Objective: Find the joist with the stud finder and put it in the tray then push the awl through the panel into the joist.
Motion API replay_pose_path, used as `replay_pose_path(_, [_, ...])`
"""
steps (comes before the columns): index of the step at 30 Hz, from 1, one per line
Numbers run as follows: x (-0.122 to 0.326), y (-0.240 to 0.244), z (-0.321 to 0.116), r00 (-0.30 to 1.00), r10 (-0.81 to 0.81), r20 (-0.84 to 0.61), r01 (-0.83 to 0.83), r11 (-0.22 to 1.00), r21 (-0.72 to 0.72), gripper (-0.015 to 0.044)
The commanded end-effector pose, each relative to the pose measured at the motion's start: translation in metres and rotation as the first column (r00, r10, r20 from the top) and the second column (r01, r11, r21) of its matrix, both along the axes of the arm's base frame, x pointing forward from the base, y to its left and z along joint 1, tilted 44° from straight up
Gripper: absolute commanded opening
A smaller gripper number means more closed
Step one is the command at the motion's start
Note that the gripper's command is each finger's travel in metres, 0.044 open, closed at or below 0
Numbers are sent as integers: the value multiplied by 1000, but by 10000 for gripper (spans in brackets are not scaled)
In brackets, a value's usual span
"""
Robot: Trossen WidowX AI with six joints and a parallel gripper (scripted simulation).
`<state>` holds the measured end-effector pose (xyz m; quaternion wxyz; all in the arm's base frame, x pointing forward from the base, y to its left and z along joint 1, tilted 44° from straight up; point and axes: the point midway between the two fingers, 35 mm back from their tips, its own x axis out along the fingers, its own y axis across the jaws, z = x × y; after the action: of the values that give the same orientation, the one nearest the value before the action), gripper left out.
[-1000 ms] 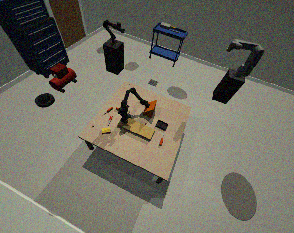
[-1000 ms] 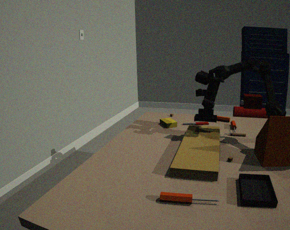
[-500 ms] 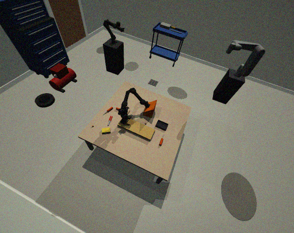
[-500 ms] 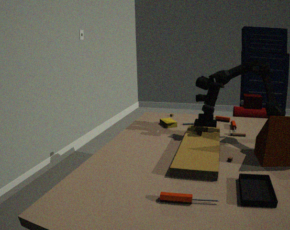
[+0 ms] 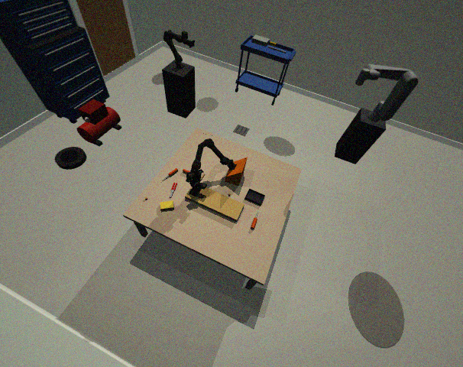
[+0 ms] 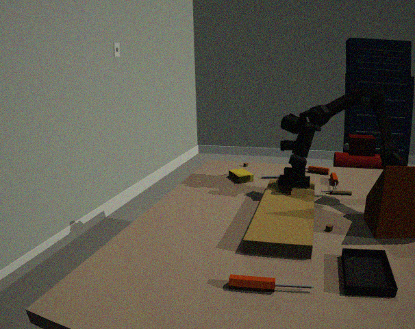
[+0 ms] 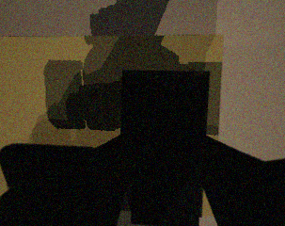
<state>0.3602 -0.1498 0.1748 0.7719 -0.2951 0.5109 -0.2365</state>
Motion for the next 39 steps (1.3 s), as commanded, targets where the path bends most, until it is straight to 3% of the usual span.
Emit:
replay_pose_path(1, [1, -2, -6, 1000, 9, -7, -9, 1000, 4, 0])
replay_pose_path(39, [5, 55, -62, 1000, 9, -9, -9, 1000, 8, 0])
